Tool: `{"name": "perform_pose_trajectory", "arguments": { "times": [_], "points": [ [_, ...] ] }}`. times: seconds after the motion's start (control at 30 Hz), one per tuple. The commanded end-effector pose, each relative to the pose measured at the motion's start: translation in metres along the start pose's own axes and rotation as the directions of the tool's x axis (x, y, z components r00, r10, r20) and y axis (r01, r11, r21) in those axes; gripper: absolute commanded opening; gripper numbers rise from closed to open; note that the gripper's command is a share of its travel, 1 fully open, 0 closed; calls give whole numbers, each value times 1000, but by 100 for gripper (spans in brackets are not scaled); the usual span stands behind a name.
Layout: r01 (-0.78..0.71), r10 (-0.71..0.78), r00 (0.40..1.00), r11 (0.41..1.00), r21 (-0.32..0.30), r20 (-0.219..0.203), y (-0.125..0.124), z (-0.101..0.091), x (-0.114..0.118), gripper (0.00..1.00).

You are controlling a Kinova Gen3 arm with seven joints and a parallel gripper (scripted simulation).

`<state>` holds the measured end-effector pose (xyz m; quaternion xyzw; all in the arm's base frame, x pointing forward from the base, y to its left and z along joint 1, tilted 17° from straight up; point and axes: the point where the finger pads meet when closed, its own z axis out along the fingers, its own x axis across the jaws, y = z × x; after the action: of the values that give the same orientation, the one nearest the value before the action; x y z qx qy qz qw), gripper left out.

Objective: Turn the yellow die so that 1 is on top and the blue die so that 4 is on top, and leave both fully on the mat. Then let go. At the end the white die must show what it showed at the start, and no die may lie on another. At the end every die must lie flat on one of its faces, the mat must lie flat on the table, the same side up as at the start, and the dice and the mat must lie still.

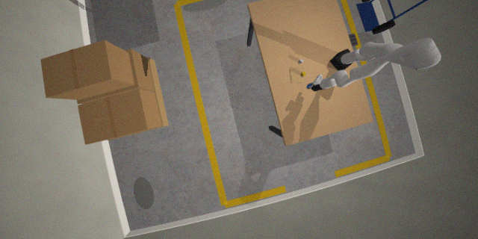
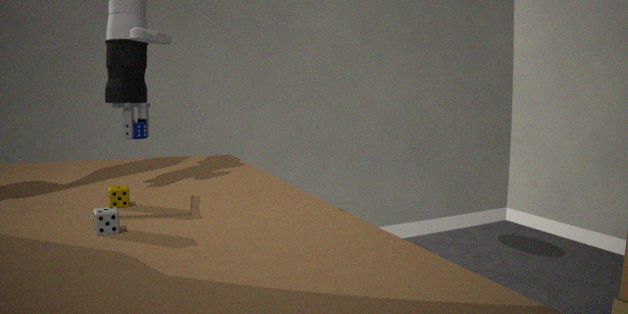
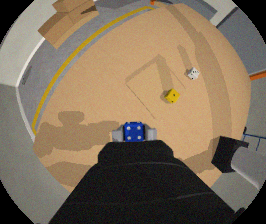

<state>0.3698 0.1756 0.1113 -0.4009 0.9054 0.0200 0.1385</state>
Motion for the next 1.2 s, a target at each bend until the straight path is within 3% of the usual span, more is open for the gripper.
{"name": "perform_pose_trajectory", "arguments": {
  "times": [0.0,0.07,0.1,0.17,0.2,0.27,0.33,0.43,1.17],
  "points": [
    [-130,130,991,991,9,-6,-31,0,8,57],
    [-269,269,963,963,10,-8,-56,0,17,57],
    [-274,274,962,962,10,-8,-57,0,17,57],
    [-414,414,910,910,9,-6,-84,-1,28,57],
    [-417,417,909,909,9,-6,-84,-1,28,57],
    [-532,532,847,847,7,0,-108,-3,38,57],
    [-532,532,847,847,7,0,-108,-3,38,57],
    [-628,628,778,778,2,8,-129,-5,47,57],
    [-647,647,763,763,0,9,-133,2,49,57]
  ]
}}
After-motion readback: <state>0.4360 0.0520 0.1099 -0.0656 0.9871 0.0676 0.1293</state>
